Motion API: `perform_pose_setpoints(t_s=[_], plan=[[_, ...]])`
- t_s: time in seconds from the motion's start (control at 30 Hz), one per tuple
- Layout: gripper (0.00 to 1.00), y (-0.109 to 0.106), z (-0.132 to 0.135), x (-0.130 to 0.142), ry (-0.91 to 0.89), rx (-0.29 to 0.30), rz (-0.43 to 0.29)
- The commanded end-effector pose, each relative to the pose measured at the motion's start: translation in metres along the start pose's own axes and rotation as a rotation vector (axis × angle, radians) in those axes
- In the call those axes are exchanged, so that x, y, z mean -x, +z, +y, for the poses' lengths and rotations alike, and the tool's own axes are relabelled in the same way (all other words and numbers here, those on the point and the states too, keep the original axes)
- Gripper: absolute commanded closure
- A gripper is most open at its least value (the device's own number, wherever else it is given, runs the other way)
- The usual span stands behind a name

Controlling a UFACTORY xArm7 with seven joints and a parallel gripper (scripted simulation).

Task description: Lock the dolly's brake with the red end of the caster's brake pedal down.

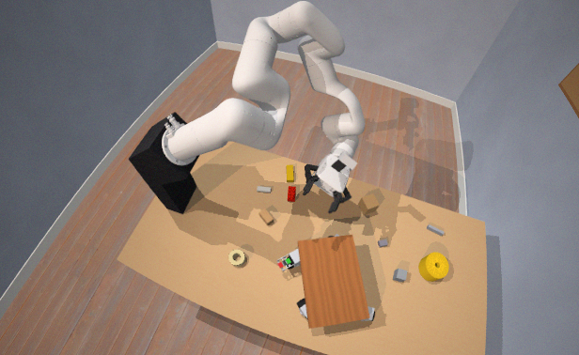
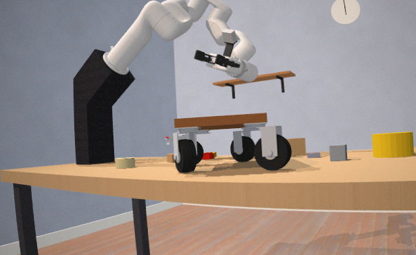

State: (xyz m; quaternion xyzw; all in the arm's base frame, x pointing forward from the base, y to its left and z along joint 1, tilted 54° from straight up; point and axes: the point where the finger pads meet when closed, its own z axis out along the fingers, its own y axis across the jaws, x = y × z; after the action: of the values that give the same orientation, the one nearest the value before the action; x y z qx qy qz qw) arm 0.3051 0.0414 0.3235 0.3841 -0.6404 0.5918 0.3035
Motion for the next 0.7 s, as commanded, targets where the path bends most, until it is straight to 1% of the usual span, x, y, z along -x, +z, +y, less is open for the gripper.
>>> perform_pose_setpoints(t_s=[0.0, 0.53, 0.57, 0.67], plan=[[0.0, -0.0002, -0.0001, -0.0006, 0.001, 0.0, -0.001], [0.0, -0.0002, -0.0001, -0.0006, 0.001, 0.0, -0.001], [1.0, -0.0002, -0.0001, -0.0005, 0.001, 0.0, -0.001], [1.0, 0.0015, 0.001, 0.0017, 0.004, 0.011, -0.018]])
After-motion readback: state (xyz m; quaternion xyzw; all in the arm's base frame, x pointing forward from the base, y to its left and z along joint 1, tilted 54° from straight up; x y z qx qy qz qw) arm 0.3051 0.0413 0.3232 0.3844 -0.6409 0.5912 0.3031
